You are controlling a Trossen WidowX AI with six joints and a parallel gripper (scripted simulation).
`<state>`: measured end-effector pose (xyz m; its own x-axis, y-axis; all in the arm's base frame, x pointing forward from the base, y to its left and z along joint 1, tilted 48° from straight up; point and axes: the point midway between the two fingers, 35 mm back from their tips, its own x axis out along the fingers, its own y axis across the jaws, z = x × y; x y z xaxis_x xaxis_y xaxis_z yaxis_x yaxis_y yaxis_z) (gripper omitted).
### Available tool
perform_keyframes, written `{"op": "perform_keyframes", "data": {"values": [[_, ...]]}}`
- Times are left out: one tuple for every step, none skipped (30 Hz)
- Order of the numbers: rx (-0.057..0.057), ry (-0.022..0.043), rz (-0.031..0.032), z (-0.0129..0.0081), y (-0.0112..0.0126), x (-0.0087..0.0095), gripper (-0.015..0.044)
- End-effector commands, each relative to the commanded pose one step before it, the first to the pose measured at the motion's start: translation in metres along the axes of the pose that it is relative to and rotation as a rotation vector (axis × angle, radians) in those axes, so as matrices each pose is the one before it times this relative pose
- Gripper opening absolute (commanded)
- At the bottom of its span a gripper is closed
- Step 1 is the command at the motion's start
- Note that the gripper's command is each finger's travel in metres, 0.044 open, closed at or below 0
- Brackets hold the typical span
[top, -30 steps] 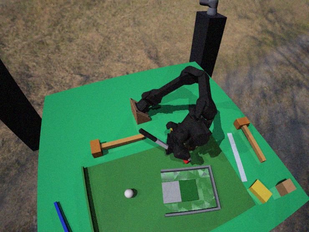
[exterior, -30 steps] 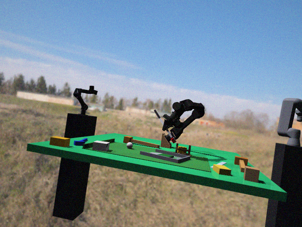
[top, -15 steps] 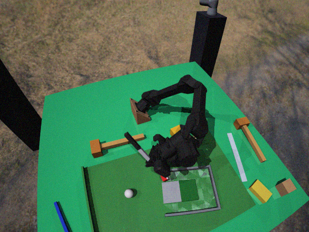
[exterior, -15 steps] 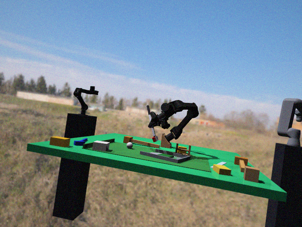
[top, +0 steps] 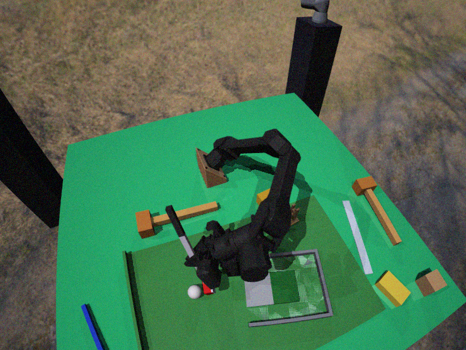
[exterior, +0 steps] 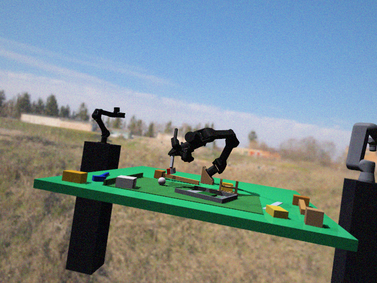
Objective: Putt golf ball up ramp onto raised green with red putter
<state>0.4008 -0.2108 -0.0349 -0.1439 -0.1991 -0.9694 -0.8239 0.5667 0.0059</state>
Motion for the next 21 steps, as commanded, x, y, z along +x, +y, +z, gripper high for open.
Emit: {"op": "perform_keyframes", "data": {"values": [[0.0486, 0.07815, -0.01149, -0.01306, -0.0123, 0.02217, 0.0], [0.0072, 0.01757, -0.00187, -0.00151, -0.00209, 0.00529, 0.0], [0.0071, 0.01756, -0.00194, -0.00142, -0.002, 0.00532, 0.0], [0.0071, 0.01756, -0.00201, -0.00132, -0.00192, 0.00534, 0.0], [0.007, 0.01755, -0.00208, -0.00122, -0.00183, 0.00536, 0.0], [0.007, 0.01754, -0.00215, -0.00113, -0.00174, 0.00538, 0.0], [0.007, 0.01753, -0.00223, -0.00103, -0.00165, 0.00539, 0.0], [0.0069, 0.01752, -0.0023, -0.00094, -0.00156, 0.0054, 0.0], [0.0069, 0.01751, -0.00237, -0.00085, -0.00147, 0.00541, 0.0], [0.0056, 0.01445, -0.00202, -0.00062, -0.00114, 0.00447, 0.0], [0.0034, 0.00867, -0.00124, -0.00033, -0.00065, 0.00269, 0.0], [0.0011, 0.00289, -0.00042, -0.0001, -0.00021, 0.0009, 0.0], [0.0, 0.0, 0.0, 0.0, 0.0, 0.0, 0.0], [0.0, 0.0, 0.0, 0.0, 0.0, 0.0, 0.0], [0.0, 0.0, 0.0, 0.0, 0.0, 0.0, 0.0], [0.0, 0.0, 0.0, 0.0, 0.0, 0.0, 0.0], [0.0, 0.0, 0.0, 0.0, 0.0, 0.0, 0.0], [0.0, 0.0, 0.0, 0.0, 0.0, 0.0, 0.0], [0.0, 0.0, 0.0, 0.0, 0.0, 0.0, 0.0], [0.0, 0.0, 0.0, 0.0, 0.0, 0.0, 0.0], [0.0, -0.00008, 0.00002, 0.00113, 0.0006, 0.00038, 0.0]]}}
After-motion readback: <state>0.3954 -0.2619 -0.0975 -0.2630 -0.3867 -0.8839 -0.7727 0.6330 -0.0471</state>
